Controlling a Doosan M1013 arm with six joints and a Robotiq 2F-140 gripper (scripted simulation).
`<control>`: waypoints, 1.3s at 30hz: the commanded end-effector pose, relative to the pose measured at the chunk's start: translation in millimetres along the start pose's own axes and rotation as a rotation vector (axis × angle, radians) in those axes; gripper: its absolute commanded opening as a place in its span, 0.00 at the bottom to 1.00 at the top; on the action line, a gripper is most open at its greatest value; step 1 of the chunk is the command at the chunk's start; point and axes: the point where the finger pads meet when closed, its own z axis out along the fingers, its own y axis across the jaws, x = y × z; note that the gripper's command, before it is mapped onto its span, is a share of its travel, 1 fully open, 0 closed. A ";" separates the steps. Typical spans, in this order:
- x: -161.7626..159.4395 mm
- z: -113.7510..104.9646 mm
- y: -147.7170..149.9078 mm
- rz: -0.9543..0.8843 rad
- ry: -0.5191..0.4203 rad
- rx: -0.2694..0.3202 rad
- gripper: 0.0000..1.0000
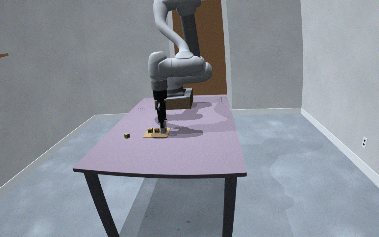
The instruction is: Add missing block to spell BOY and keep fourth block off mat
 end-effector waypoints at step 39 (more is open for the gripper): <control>0.1 -0.1 0.0 0.000 0.000 0.000 0.18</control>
